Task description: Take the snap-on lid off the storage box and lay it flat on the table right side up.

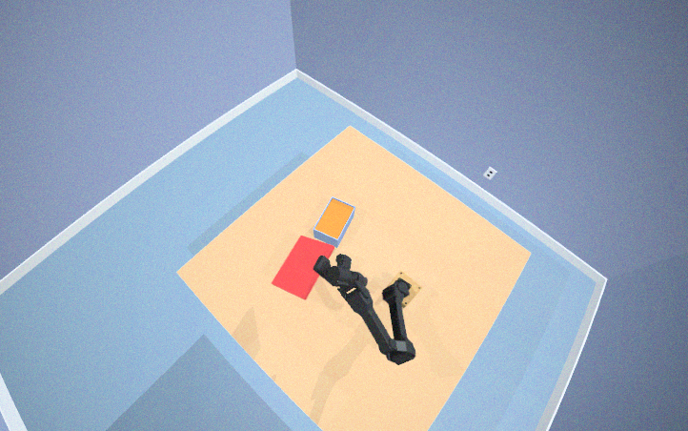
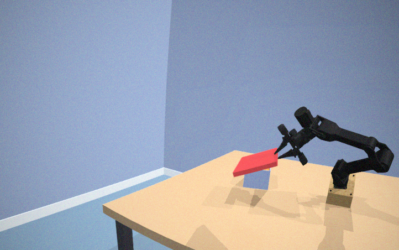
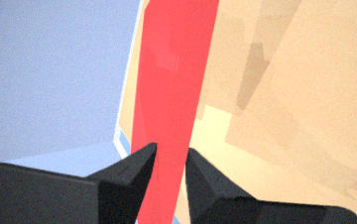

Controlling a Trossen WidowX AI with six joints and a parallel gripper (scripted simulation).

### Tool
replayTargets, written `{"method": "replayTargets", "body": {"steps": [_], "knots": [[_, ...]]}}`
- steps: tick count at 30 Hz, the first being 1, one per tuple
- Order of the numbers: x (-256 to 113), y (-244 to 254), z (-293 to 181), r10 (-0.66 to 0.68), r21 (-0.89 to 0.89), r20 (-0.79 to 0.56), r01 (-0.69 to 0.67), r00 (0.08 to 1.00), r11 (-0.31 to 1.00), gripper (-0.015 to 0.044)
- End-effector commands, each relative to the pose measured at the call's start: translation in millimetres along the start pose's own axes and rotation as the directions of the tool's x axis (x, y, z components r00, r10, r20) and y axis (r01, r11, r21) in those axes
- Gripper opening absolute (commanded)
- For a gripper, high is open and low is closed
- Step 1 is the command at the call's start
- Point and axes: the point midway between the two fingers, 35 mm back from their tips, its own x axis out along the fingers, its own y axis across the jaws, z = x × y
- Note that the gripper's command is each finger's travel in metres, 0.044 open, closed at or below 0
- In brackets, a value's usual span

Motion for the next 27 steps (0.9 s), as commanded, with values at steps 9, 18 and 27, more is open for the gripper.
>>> {"method": "replayTargets", "body": {"steps": [9, 18, 27], "knots": [[-4, 3, -29, 0.016, -0.012, 0.002, -0.016, 1.000, 1.000, 0.0000], [-4, 3, -47, 0.016, -0.012, 0.002, -0.016, 1.000, 1.000, 0.0000], [-5, 2, -65, 0.017, -0.012, 0.001, -0.017, 1.000, 1.000, 0.0000]]}}
